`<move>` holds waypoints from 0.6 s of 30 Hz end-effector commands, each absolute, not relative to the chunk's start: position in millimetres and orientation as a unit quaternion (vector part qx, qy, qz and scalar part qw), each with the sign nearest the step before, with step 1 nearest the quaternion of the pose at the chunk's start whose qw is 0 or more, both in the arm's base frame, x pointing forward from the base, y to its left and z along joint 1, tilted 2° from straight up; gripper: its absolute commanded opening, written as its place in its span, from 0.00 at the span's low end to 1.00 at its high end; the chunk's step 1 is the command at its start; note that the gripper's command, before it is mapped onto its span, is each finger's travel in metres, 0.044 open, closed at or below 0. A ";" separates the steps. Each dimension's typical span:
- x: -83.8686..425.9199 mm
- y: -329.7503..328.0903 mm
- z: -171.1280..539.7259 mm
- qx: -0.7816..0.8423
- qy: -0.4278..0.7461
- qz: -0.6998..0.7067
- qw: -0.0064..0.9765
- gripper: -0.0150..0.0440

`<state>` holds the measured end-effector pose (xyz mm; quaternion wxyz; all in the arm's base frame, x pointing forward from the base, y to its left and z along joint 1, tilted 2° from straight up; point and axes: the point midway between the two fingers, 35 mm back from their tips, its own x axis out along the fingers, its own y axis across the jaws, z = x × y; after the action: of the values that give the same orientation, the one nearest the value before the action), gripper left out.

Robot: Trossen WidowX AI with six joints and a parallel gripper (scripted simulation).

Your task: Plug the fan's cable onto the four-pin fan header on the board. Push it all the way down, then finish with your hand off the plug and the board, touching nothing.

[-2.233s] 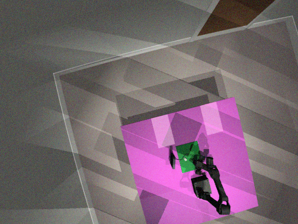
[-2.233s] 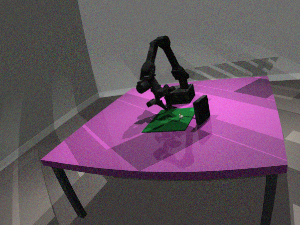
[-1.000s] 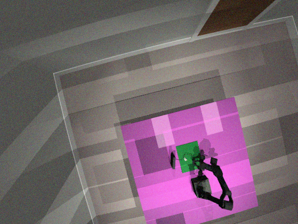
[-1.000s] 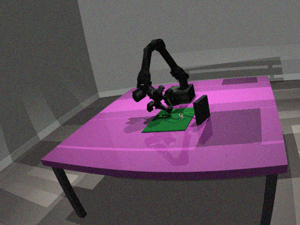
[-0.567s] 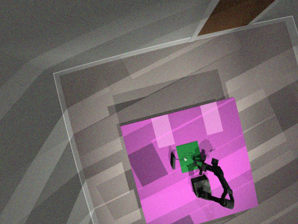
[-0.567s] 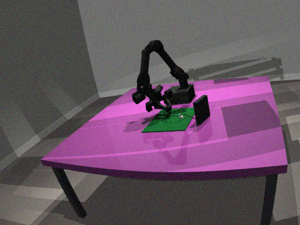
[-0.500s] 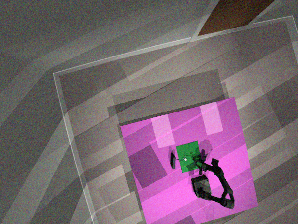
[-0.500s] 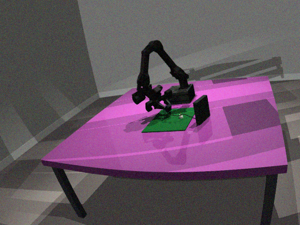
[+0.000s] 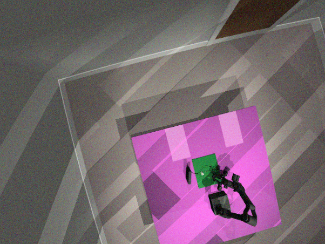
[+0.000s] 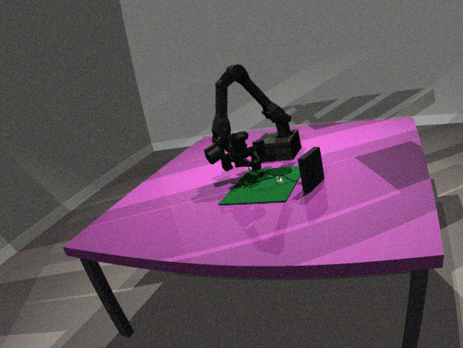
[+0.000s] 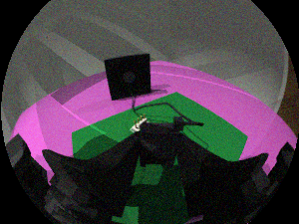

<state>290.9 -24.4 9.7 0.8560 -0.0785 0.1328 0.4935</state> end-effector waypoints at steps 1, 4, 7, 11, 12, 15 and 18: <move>287.8 -25.9 10.0 -0.069 0.111 0.485 0.865 0.25; 287.1 -29.1 12.0 -0.067 0.091 0.476 0.872 0.25; 286.4 -32.3 14.0 -0.065 0.072 0.466 0.879 0.25; 286.7 -33.1 15.7 -0.066 0.070 0.465 0.880 0.25; 287.3 -33.1 17.2 -0.068 0.073 0.466 0.879 0.25; 288.4 -33.2 20.0 -0.071 0.078 0.468 0.877 0.25; 288.4 -33.2 20.0 -0.071 0.078 0.468 0.877 0.25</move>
<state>288.0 -32.8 18.8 0.8779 -0.0694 0.0752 0.4677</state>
